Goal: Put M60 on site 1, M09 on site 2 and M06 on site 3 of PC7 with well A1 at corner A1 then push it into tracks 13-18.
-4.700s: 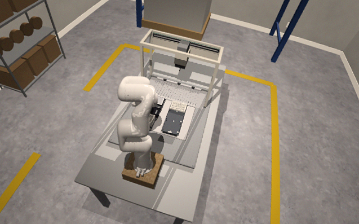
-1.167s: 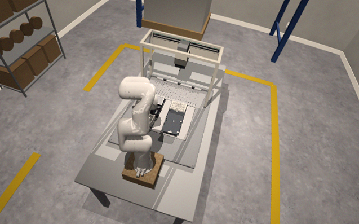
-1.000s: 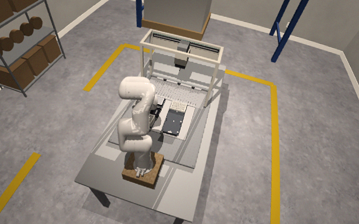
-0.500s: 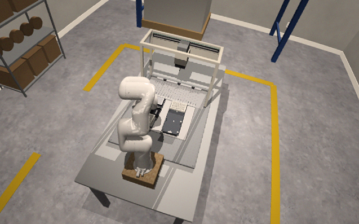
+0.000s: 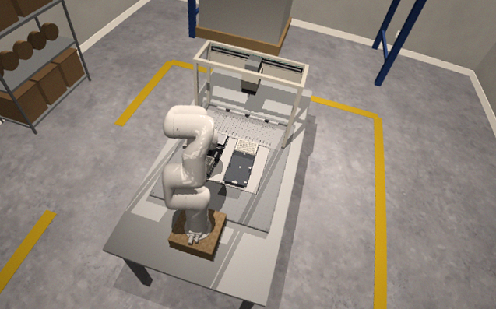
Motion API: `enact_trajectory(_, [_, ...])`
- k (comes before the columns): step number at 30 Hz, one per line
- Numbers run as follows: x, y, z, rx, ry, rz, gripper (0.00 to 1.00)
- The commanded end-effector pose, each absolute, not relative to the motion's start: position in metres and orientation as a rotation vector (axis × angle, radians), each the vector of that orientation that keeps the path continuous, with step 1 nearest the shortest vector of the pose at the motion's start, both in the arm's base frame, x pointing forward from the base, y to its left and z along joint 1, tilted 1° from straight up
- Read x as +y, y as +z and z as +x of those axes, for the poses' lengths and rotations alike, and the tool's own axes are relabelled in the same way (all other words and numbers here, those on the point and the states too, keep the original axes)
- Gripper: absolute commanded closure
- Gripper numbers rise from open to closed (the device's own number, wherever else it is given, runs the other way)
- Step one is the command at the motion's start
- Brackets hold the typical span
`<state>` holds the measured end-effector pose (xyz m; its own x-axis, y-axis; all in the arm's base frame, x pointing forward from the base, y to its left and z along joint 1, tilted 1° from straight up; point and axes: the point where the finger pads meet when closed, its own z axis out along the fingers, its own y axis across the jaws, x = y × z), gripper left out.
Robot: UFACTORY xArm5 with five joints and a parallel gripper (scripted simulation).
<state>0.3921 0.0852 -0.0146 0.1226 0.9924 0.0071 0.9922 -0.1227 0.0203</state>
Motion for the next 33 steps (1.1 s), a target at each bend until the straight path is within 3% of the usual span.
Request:
enact_trajectory(1, [0.086,-0.011,0.393,2.074,0.036,2.346,1.0])
enact_trajectory(33, [0.085,0.017,0.393,2.074,0.036,2.346,1.0])
